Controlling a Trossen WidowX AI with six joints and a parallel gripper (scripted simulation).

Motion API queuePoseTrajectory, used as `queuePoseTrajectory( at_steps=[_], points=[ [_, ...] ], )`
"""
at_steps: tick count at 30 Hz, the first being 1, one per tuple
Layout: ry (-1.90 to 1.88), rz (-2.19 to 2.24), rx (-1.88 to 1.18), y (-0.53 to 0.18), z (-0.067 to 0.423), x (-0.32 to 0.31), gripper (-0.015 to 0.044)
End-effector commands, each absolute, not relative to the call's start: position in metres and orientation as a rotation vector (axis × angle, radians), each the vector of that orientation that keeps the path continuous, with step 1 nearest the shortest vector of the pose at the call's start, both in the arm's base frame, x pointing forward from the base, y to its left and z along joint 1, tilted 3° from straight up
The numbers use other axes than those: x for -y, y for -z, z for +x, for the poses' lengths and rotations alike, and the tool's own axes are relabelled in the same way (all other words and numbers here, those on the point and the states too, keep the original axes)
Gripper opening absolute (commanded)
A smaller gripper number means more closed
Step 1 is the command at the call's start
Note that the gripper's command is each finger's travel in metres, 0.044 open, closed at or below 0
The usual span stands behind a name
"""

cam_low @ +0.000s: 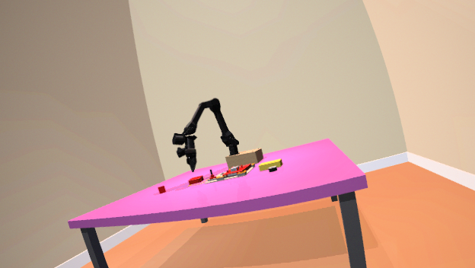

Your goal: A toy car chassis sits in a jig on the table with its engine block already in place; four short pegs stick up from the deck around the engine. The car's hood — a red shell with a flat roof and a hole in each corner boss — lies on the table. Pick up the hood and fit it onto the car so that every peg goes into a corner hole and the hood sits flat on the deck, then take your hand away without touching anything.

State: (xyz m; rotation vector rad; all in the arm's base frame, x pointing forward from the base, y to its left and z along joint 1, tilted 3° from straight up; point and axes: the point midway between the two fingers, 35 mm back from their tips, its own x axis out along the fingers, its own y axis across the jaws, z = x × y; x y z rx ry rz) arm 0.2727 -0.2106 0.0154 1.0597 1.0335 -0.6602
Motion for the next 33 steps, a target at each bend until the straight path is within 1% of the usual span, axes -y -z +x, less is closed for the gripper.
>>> queuePoseTrajectory(
  at_steps=[1, 12, 33],
  points=[
    [0.436, 0.633, -1.26, -0.0172, 0.2792, 0.2115, 0.044],
    [-0.085, -0.035, -1.547, -0.0254, 0.2842, 0.2073, 0.044],
    [-0.095, -0.045, -1.55, -0.0204, 0.2846, 0.2073, 0.044]
  ],
)
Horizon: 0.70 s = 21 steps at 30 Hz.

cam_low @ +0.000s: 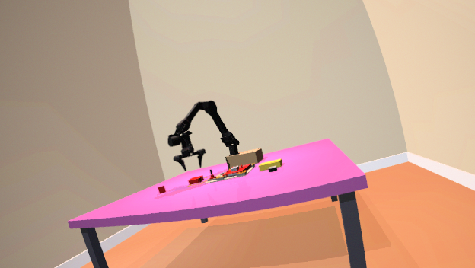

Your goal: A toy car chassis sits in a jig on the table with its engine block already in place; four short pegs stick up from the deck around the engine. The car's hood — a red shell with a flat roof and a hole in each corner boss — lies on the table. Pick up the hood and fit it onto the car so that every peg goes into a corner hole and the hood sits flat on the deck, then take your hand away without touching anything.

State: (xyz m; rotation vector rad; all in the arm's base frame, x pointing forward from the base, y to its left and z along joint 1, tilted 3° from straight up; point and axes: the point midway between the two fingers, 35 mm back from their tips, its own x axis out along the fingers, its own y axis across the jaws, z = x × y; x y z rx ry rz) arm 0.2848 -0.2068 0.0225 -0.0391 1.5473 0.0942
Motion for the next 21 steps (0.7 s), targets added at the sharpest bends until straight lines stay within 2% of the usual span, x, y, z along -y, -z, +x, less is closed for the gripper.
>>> queuePoseTrajectory(
  at_steps=[1, 21],
  points=[
    [-0.095, -0.045, -1.55, -0.02, 0.285, 0.207, 0.044],
    [-0.095, -0.045, -1.55, -0.006, 0.285, 0.207, 0.044]
  ],
)
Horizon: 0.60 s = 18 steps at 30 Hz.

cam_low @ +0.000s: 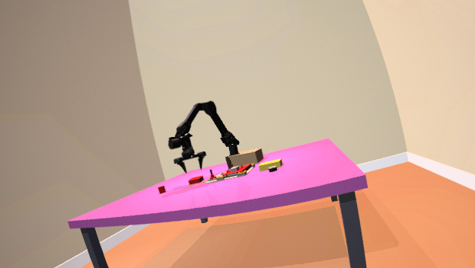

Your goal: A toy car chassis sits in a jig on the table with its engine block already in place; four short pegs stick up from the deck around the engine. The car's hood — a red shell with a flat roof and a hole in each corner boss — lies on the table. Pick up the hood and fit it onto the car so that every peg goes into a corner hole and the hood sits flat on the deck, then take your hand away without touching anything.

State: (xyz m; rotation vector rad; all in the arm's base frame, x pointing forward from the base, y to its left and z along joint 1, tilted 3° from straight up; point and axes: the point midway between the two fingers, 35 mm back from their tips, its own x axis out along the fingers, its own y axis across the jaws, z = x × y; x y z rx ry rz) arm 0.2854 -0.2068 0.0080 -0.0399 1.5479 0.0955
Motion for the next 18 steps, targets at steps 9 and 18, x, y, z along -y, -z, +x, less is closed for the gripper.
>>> queuePoseTrajectory(
  at_steps=[9, 18],
  points=[
    [-0.095, -0.045, -1.55, 0.0, 0.285, 0.207, 0.044],
    [-0.095, -0.045, -1.55, 0.007, 0.285, 0.207, 0.044]
  ],
)
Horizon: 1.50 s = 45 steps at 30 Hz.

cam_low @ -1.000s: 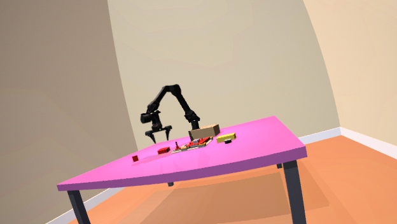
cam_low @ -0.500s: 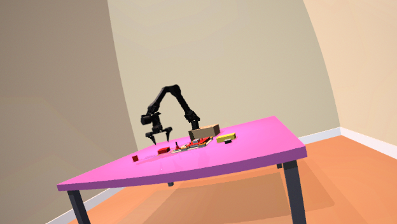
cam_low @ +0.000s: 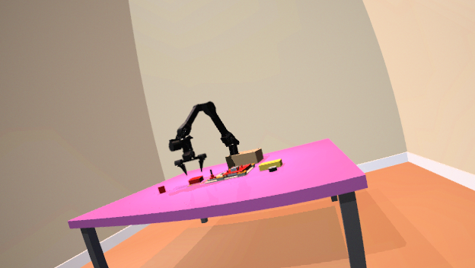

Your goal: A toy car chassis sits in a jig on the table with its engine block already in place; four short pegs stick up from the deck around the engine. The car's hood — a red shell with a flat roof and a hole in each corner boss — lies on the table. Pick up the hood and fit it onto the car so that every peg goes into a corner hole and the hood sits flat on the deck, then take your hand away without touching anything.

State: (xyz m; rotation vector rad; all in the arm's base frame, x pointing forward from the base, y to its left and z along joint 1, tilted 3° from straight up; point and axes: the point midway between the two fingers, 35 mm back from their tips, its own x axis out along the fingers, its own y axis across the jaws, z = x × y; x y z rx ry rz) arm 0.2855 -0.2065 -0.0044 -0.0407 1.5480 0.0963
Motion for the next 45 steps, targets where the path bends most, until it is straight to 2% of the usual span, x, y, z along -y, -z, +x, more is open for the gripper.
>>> queuePoseTrajectory(
  at_steps=[1, 45],
  points=[
    [-0.095, -0.045, -1.55, 0.007, 0.285, 0.207, 0.044],
    [-0.095, -0.045, -1.55, 0.033, 0.285, 0.205, 0.044]
  ],
)
